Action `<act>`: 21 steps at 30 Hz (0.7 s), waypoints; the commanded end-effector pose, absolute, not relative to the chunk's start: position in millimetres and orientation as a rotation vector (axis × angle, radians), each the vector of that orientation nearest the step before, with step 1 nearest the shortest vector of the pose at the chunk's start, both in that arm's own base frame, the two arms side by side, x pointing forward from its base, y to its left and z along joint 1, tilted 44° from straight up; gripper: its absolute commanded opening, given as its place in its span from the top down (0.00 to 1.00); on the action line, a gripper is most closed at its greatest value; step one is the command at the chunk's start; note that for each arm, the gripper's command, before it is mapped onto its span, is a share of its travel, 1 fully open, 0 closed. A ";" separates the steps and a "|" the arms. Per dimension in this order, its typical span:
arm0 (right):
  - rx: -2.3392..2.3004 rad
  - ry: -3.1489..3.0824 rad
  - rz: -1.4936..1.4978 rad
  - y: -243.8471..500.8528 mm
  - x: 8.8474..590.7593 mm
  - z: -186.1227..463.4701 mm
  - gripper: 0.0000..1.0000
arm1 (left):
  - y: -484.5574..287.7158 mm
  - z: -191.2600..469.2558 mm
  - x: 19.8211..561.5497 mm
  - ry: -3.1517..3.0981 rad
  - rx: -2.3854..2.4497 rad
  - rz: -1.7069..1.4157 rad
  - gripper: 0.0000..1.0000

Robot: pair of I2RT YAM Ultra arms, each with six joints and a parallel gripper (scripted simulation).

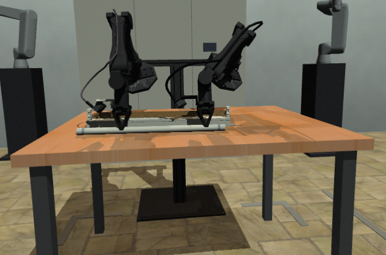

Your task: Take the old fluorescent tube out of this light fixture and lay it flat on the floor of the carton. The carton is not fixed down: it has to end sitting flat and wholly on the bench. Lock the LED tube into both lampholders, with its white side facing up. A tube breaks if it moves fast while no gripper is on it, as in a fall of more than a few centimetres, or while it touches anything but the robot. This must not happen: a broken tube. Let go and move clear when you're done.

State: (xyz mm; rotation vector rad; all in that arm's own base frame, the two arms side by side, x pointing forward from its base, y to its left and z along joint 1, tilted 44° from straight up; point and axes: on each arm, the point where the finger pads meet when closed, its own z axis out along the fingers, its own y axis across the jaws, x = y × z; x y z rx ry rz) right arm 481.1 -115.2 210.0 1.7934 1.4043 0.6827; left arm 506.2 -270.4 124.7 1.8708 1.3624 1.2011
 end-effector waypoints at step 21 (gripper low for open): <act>1.779 1.393 0.673 -114.3 470.6 227.0 0.89 | -282.5 143.4 492.4 1.346 1.854 1.191 0.89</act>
